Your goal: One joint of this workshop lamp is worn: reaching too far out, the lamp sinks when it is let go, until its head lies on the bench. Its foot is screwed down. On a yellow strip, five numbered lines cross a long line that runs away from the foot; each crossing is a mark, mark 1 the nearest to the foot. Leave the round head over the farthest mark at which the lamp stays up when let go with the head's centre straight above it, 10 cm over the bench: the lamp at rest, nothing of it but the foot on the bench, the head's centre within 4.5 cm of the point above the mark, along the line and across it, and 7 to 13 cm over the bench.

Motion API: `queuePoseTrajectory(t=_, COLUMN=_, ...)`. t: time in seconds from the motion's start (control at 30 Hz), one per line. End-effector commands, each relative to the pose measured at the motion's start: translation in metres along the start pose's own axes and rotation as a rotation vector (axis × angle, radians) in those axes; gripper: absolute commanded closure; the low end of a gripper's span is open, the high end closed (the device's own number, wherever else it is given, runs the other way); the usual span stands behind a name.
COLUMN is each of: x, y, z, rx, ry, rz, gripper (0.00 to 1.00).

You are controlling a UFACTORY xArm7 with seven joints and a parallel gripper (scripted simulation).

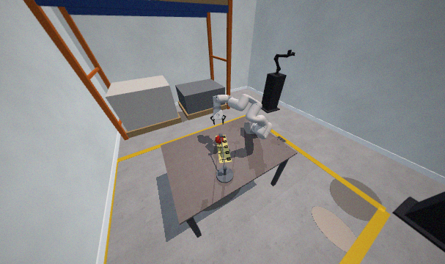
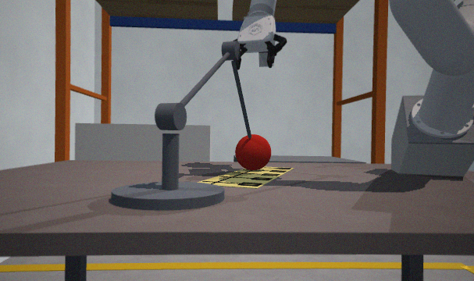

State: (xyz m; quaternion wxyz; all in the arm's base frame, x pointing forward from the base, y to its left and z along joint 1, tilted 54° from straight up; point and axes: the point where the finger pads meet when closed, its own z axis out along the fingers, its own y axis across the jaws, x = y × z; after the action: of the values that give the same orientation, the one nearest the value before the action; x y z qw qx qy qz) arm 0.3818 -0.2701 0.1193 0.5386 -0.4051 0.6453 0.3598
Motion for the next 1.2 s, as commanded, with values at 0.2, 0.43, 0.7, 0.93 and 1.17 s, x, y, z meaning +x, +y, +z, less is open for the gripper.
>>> queuePoseTrajectory(t=0.2, x=-0.021, y=0.0, z=-0.044, rx=0.005, ry=0.004, rz=-0.001, gripper=0.0)
queuePoseTrajectory(t=0.43, x=-0.029, y=0.0, z=-0.06, rx=0.005, ry=0.004, rz=-0.002, gripper=0.0)
queuePoseTrajectory(t=0.7, x=-0.041, y=0.0, z=-0.083, rx=0.006, ry=0.006, rz=-0.002, gripper=0.0)
queuePoseTrajectory(t=0.93, x=-0.047, y=0.0, z=-0.096, rx=0.007, ry=0.006, rz=-0.002, gripper=0.0)
queuePoseTrajectory(t=1.17, x=-0.05, y=0.0, z=-0.101, rx=0.008, ry=0.007, rz=-0.002, gripper=0.0)
